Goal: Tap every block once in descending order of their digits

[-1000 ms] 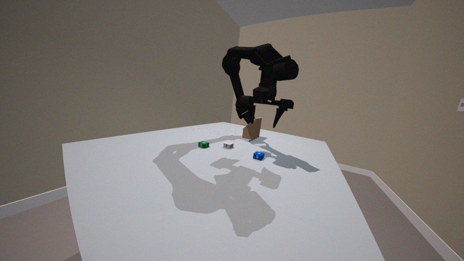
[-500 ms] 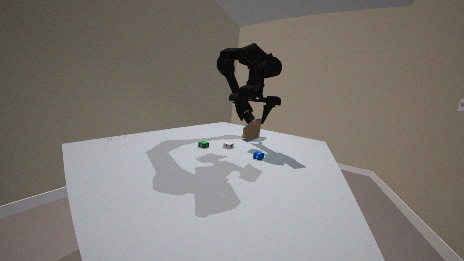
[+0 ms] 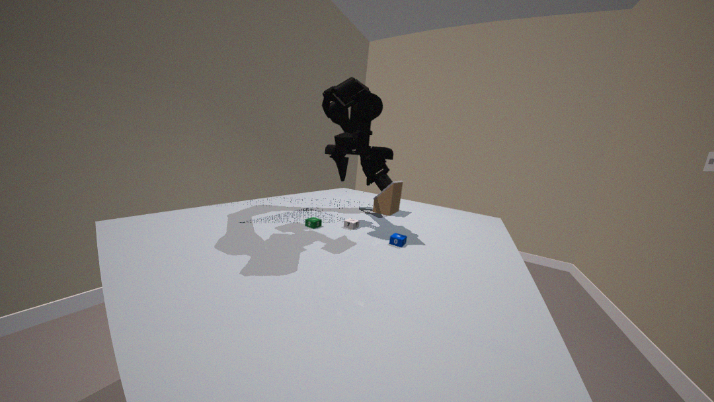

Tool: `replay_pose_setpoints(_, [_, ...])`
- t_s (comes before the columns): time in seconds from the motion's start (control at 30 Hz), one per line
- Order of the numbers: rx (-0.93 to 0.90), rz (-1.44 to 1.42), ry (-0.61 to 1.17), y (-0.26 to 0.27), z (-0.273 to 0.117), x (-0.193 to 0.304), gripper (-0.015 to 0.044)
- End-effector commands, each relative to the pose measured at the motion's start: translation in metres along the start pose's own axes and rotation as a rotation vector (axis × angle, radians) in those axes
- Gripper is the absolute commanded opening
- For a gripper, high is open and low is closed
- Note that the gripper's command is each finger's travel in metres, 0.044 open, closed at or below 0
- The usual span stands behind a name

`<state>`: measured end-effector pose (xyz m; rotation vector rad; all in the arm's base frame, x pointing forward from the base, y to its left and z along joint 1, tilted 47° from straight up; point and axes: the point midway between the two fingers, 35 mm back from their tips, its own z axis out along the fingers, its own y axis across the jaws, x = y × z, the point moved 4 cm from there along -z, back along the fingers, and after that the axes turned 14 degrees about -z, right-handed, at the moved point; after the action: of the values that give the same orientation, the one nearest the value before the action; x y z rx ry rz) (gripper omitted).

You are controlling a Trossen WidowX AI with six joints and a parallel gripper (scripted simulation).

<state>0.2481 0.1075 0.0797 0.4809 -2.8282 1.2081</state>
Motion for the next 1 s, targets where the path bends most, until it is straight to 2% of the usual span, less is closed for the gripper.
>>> replay_pose_setpoints(0.0, [0.005,-0.005,0.003,-0.003,0.025,0.000,0.0321])
replay_pose_setpoints(0.13, [0.010,-0.004,0.004,-0.005,0.079,0.003,0.0216])
replay_pose_setpoints(0.37, [0.011,-0.004,0.004,-0.005,0.081,0.004,0.0032])
replay_pose_setpoints(0.4, [0.011,-0.004,0.004,-0.005,0.081,0.004,0.0020])
replay_pose_setpoints(0.97, [0.011,-0.004,0.004,-0.005,0.089,0.003,0.0020])
